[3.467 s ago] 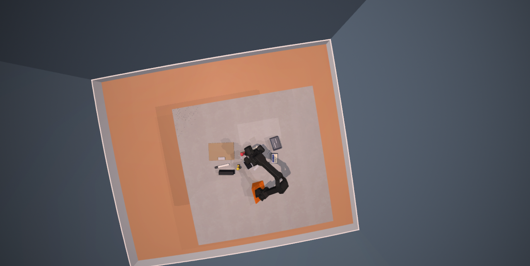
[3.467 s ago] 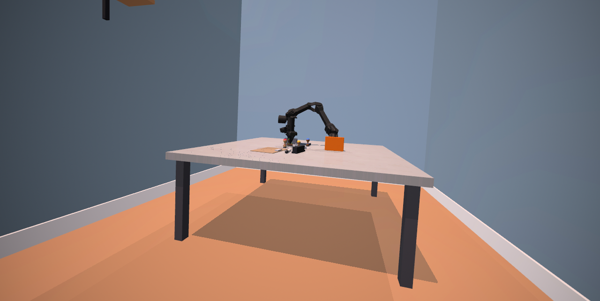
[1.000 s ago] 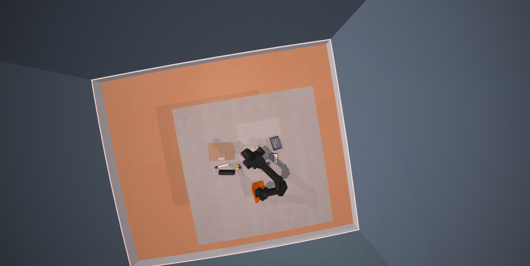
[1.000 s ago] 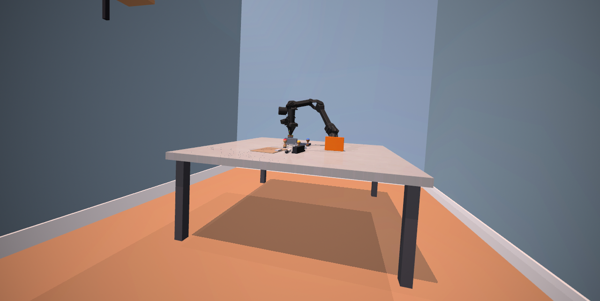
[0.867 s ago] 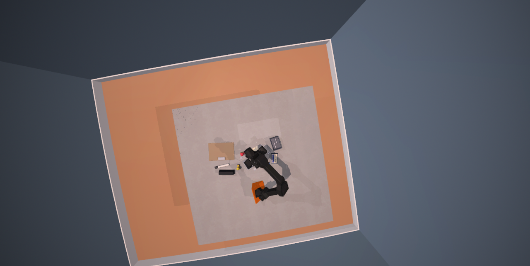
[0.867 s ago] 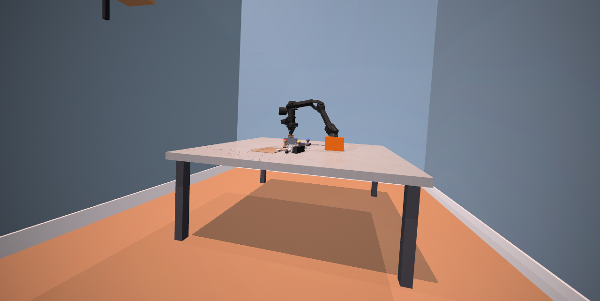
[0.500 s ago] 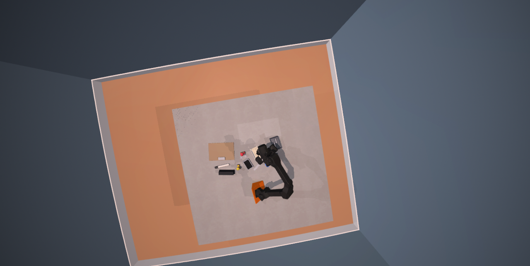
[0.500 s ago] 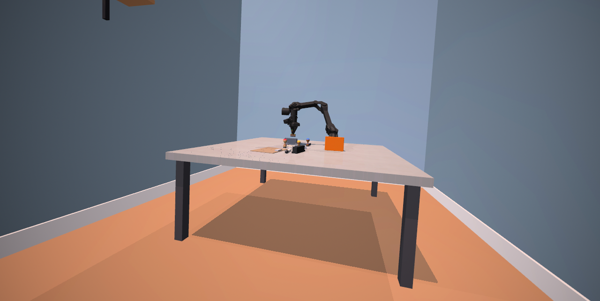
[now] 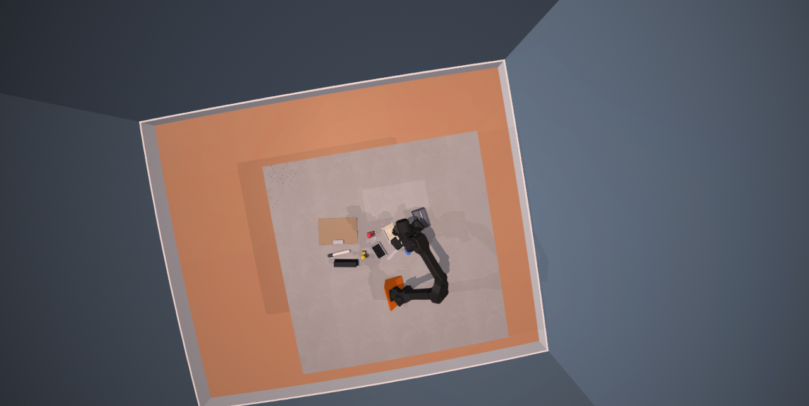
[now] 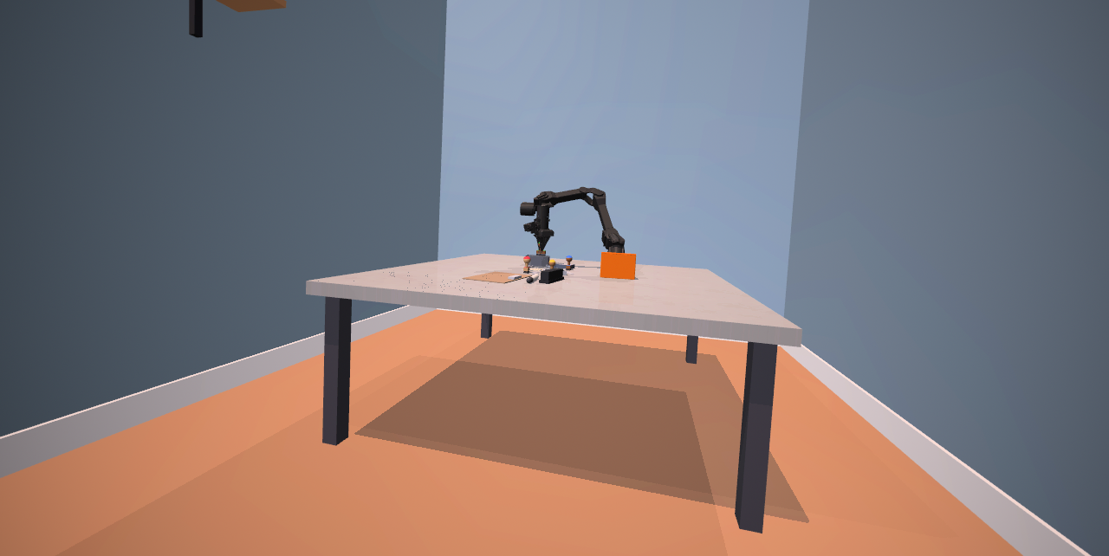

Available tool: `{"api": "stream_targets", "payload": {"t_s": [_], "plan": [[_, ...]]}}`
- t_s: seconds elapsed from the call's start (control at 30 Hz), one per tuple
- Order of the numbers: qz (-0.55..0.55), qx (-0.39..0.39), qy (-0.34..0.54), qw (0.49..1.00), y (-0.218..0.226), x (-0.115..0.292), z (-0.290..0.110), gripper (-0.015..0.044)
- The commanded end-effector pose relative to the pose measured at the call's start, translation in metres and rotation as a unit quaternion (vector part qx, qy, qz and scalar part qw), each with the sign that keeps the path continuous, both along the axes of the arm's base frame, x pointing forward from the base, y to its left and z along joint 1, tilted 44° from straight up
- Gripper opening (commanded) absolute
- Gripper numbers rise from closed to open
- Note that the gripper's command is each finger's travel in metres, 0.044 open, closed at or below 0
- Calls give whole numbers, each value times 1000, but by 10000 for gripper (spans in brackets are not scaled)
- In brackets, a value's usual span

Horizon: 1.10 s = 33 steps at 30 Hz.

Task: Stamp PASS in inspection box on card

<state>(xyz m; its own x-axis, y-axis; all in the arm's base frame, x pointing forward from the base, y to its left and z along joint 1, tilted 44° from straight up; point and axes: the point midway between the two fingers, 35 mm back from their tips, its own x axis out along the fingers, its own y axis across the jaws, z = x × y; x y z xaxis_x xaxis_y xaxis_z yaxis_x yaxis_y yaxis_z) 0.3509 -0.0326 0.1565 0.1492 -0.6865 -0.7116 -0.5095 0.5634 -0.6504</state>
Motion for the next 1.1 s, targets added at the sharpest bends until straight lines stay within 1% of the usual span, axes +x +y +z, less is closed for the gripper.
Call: {"api": "stream_targets", "payload": {"t_s": [0.0, 1.07], "plan": [[0, -2, 4, 1000, -5, 0, -6, 0], [0, -4, 3, 1000, -38, 4, -39, 0]]}}
